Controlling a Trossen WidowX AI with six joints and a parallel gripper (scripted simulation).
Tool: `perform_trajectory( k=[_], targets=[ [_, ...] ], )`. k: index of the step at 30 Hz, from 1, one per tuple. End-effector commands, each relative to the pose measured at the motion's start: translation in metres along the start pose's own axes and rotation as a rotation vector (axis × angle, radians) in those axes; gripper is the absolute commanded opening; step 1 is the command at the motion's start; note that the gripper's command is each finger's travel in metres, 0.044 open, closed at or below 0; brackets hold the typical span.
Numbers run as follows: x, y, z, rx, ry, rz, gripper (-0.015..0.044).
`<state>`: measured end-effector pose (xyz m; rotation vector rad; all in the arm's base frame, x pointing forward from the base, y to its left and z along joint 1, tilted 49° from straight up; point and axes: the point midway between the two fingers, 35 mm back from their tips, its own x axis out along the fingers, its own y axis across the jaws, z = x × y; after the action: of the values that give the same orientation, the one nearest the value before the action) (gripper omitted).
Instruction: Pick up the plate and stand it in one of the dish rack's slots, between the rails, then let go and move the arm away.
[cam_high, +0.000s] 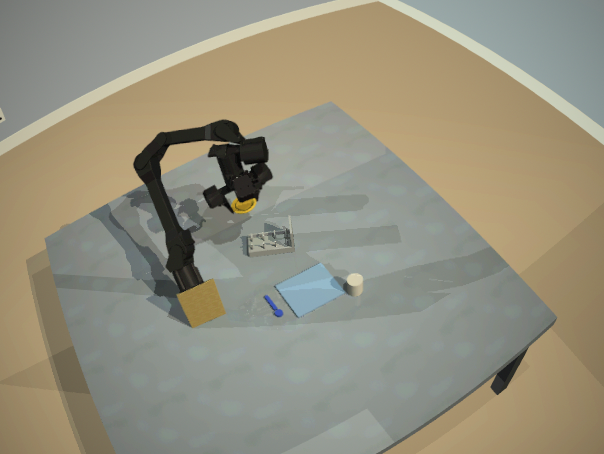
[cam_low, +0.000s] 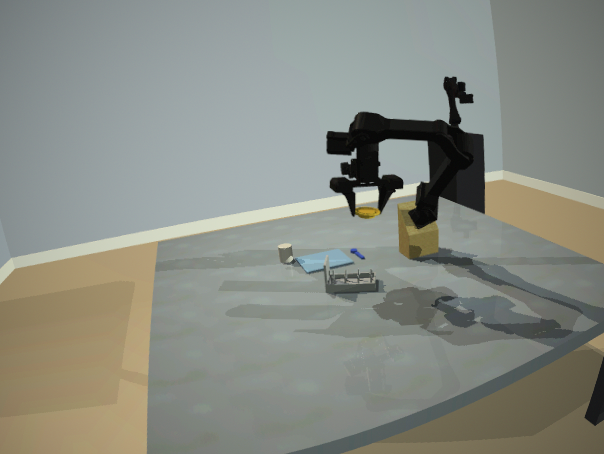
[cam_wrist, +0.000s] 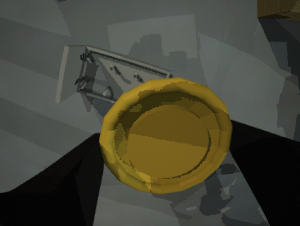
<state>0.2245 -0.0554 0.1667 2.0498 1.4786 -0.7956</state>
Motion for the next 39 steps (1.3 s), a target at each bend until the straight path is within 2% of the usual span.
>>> perform_trajectory(
  k=[1, 8, 18, 39],
  targets=[
    [0.004, -0.017, -0.016, 0.16, 0.01, 0.001, 0.0],
    [0.01, -0.039, -0.035, 0.373, 0.017, 0.007, 0.0],
    [0.012, -0.041, -0.034, 0.371, 0.004, 0.0, 0.0],
    [0.058, -0.061, 0.002, 0.111, -0.413, -0.138, 0.0]
  ],
)
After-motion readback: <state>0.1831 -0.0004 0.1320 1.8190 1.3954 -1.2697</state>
